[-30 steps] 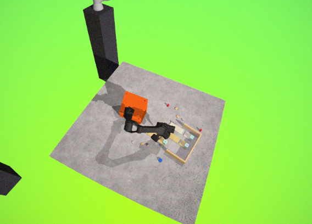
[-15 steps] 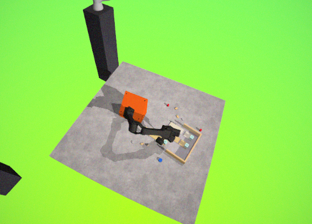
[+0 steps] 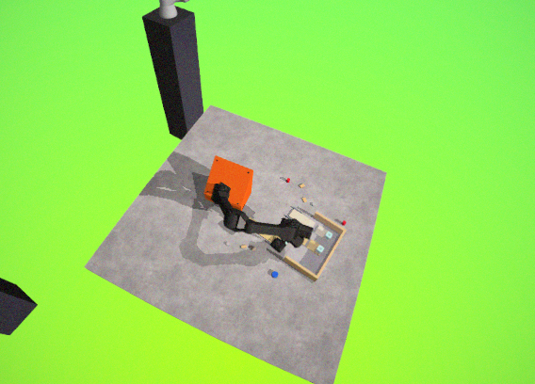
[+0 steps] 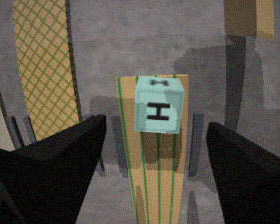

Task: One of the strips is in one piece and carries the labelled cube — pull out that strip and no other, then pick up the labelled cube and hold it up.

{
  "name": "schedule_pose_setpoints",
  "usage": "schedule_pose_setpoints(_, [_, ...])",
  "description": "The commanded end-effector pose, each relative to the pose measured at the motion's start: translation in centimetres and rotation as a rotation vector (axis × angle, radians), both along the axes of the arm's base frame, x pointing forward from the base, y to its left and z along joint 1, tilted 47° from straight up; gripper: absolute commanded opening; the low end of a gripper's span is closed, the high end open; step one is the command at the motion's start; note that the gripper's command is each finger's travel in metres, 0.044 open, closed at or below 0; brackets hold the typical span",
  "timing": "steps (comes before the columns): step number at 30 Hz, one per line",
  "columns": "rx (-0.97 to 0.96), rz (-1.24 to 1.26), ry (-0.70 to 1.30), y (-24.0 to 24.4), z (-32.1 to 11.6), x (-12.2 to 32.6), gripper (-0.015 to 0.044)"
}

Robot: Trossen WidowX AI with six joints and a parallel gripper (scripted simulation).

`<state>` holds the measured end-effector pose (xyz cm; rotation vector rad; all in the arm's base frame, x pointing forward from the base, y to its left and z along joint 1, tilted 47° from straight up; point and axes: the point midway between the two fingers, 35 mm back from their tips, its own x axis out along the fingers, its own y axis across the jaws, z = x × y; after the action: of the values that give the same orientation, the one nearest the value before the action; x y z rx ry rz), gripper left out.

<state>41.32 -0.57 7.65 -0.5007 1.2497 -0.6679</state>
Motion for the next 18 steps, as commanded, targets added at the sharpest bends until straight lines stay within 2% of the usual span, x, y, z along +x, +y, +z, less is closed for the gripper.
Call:
schedule_pose_setpoints(1, [-0.006, 0.0, 0.006, -0.6, -0.6, 0.1, 0.025])
schedule_pose_setpoints(18, [-0.008, 0.0, 0.005, -2.6, -2.5, 0.5, 0.025])
